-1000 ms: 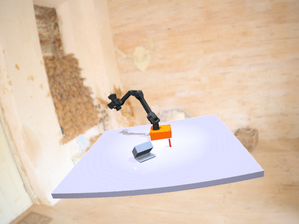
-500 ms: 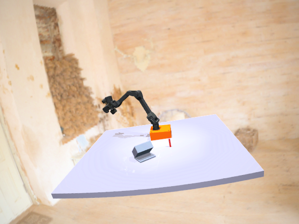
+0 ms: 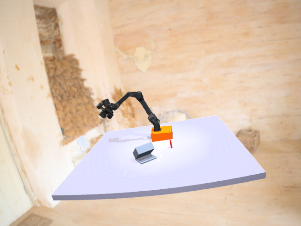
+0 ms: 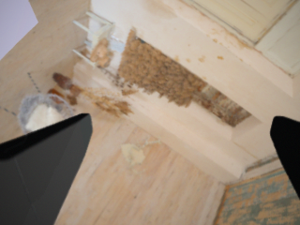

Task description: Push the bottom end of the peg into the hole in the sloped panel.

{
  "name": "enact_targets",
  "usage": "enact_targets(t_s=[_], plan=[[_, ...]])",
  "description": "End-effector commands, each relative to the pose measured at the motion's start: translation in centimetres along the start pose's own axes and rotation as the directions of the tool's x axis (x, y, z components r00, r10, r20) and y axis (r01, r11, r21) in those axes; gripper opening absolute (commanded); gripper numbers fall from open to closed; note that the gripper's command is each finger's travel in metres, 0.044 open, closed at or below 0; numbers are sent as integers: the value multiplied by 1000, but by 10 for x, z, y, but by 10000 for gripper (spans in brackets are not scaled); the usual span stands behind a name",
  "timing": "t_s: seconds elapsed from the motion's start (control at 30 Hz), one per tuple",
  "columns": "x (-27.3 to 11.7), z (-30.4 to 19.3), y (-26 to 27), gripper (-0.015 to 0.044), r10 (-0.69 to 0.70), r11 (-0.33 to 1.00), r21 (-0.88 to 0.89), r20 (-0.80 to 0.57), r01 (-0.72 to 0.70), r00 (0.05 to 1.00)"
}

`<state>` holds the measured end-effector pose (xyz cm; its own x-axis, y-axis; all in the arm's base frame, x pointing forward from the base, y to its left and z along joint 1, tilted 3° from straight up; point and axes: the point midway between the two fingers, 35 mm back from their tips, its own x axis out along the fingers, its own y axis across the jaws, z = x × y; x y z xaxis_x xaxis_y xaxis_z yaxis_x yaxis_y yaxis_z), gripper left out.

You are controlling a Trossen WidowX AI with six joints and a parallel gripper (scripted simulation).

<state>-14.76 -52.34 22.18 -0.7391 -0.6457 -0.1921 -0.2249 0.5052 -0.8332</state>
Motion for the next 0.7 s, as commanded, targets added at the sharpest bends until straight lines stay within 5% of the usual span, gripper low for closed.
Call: enact_targets(t_s=[0.0,0.67], plan=[[-16,21,-5,440,-11,999,-39,66,13,998],[-116,121,-21,440,-59,982,-142,377,121,924]])
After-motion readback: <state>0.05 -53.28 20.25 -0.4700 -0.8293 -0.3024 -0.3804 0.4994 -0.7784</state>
